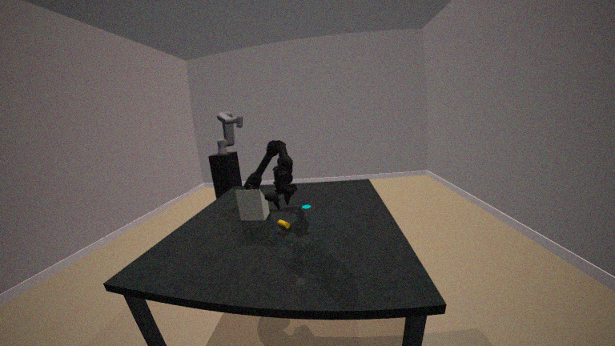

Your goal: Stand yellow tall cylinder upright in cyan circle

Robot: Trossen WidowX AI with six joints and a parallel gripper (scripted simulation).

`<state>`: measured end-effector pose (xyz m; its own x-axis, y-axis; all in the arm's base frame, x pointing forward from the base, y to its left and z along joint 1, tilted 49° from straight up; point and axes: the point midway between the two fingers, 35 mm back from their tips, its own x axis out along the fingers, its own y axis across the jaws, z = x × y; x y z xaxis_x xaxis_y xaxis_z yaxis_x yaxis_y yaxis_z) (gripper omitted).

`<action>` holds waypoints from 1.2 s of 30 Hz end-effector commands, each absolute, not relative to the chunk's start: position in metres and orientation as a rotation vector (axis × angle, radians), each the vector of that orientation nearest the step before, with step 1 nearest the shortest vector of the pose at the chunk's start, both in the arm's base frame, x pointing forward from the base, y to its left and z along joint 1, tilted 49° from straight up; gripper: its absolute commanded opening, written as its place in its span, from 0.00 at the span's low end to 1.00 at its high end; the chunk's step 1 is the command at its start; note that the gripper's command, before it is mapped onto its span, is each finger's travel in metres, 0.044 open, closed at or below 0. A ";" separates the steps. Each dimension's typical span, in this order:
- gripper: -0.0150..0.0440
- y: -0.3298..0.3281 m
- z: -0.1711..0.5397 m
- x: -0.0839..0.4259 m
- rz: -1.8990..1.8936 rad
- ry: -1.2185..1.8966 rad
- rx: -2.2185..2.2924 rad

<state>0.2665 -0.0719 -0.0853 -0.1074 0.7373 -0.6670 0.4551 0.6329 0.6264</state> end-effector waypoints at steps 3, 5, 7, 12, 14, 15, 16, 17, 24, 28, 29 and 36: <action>0.78 -0.063 -0.098 0.271 0.306 1.742 0.992; 0.78 -0.048 -0.113 0.271 0.304 1.741 0.991; 0.78 -0.032 -0.127 0.269 0.304 1.741 0.991; 0.78 0.005 -0.156 0.260 0.311 1.742 0.995; 0.78 0.010 -0.159 0.259 0.312 1.742 0.996; 0.78 0.010 -0.159 0.259 0.312 1.742 0.996; 0.73 0.010 -0.159 0.259 0.312 1.742 0.996; 0.69 0.010 -0.159 0.259 0.312 1.742 0.996; 0.43 0.010 -0.159 0.259 0.312 1.742 0.996; 0.43 0.008 -0.158 0.259 0.312 1.742 0.996; 0.43 0.006 -0.157 0.260 0.311 1.742 0.995; 0.43 -0.010 -0.145 0.265 0.307 1.741 0.993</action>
